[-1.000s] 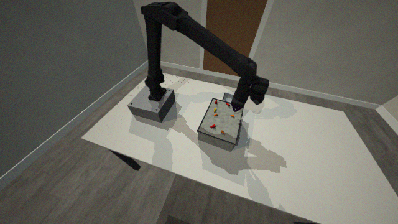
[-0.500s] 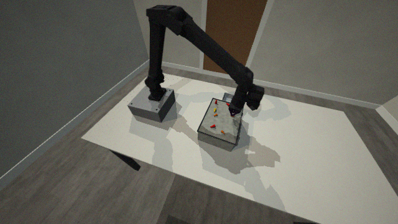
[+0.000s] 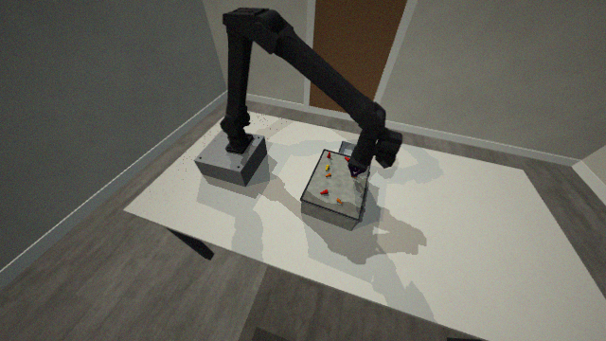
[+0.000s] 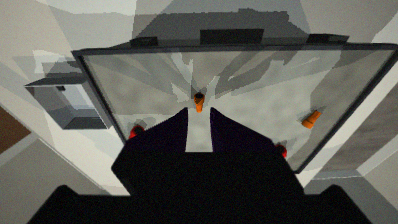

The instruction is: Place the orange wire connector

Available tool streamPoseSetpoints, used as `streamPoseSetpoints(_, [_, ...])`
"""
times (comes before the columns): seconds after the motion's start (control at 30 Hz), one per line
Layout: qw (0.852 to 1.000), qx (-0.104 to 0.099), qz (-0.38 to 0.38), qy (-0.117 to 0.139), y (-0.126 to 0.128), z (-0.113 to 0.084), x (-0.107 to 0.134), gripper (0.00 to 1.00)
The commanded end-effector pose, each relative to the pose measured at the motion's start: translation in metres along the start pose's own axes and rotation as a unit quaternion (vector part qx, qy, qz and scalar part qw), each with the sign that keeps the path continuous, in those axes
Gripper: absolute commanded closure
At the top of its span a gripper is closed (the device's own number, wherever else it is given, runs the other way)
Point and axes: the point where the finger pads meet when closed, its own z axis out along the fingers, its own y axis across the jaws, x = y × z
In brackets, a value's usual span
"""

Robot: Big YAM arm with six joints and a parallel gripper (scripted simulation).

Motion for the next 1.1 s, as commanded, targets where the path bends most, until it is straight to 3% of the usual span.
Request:
streamPoseSetpoints(0.0, [0.999,-0.002,-0.001,-0.049,0.0,-0.034,-0.029,0.75])
streamPoseSetpoints(0.47, [0.999,-0.003,-0.001,-0.05,0.0,-0.034,-0.031,0.75])
streamPoseSetpoints(0.93, [1.0,-0.001,-0.002,-0.02,-0.001,-0.01,-0.018,0.75])
streamPoseSetpoints(1.07, [1.0,0.0,-0.003,-0.012,-0.002,0.007,-0.013,0.75])
